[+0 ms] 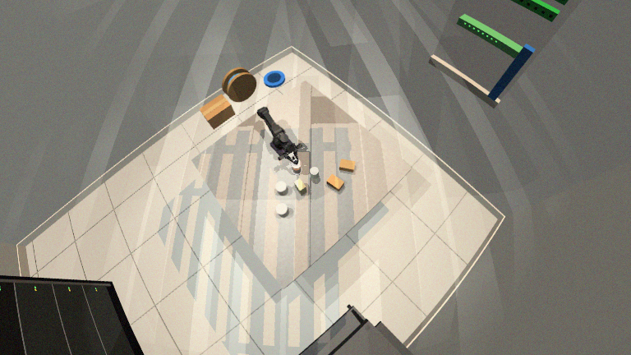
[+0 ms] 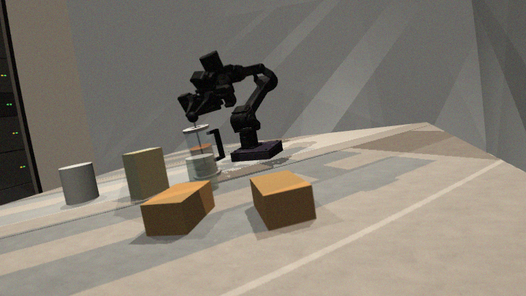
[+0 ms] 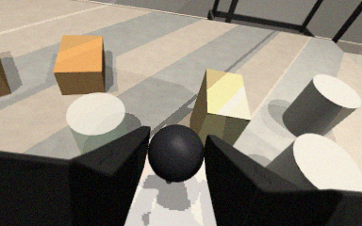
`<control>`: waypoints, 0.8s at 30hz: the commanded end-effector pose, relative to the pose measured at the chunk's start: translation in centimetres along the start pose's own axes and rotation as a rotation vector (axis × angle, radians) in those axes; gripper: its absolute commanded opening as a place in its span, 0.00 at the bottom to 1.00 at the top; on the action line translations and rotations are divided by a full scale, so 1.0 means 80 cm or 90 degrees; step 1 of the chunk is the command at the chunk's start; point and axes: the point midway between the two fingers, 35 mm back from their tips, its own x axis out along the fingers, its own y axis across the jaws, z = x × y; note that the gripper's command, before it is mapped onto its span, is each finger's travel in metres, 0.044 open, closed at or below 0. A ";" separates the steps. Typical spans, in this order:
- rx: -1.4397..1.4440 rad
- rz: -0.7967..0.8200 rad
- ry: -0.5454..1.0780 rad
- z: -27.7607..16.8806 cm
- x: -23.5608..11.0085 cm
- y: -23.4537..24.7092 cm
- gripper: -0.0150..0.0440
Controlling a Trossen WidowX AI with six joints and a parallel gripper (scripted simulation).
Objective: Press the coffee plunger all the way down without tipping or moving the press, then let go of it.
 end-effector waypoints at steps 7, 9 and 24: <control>0.007 0.000 0.016 -0.007 0.006 0.000 0.46; 0.007 0.000 0.016 -0.007 0.007 0.000 0.46; 0.000 0.000 0.000 0.001 0.002 0.000 0.68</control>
